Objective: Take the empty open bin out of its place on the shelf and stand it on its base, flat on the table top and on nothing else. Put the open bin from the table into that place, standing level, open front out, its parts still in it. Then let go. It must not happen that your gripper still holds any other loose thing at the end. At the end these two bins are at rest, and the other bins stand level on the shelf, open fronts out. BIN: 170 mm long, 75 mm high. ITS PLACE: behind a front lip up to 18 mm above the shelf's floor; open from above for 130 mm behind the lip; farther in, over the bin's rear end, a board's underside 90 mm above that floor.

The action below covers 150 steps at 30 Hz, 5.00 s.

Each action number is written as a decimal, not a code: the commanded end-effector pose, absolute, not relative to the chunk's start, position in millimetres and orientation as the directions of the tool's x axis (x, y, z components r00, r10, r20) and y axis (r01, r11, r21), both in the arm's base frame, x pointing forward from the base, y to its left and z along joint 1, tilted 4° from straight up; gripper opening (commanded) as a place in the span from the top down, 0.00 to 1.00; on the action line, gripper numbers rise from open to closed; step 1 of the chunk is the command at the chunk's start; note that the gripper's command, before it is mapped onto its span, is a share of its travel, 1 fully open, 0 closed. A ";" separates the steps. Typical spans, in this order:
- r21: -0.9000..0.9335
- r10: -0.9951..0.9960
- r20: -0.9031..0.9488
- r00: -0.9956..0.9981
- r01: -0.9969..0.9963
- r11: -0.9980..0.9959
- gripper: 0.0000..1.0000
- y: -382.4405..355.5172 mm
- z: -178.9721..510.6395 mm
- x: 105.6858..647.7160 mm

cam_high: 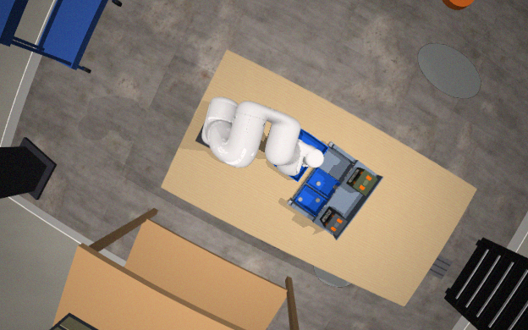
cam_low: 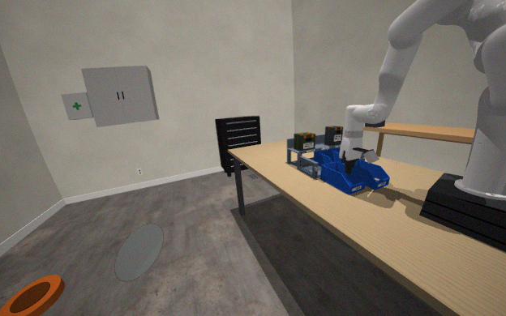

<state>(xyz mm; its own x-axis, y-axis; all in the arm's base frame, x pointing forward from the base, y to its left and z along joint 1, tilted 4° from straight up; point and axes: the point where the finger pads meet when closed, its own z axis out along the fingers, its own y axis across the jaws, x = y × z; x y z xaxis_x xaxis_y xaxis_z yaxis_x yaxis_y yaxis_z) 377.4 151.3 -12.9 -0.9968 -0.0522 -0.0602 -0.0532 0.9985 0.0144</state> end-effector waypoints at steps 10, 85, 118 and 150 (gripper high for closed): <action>0.016 -0.052 -0.065 -0.997 -0.053 0.998 1.00 151.7 1.9 378.3; 0.016 -0.052 -0.065 -0.997 -0.053 0.998 1.00 56.8 71.6 368.6; 0.016 -0.052 -0.065 -0.997 -0.053 0.998 1.00 -117.2 68.0 359.2; 0.016 -0.052 -0.065 -0.997 -0.053 0.998 1.00 -117.6 51.2 360.3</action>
<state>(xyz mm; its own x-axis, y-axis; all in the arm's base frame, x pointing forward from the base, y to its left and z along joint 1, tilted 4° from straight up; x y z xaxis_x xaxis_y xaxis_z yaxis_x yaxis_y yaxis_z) 358.5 -117.1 57.0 -0.9967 -0.0522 -0.0616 -0.0533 0.9984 0.0173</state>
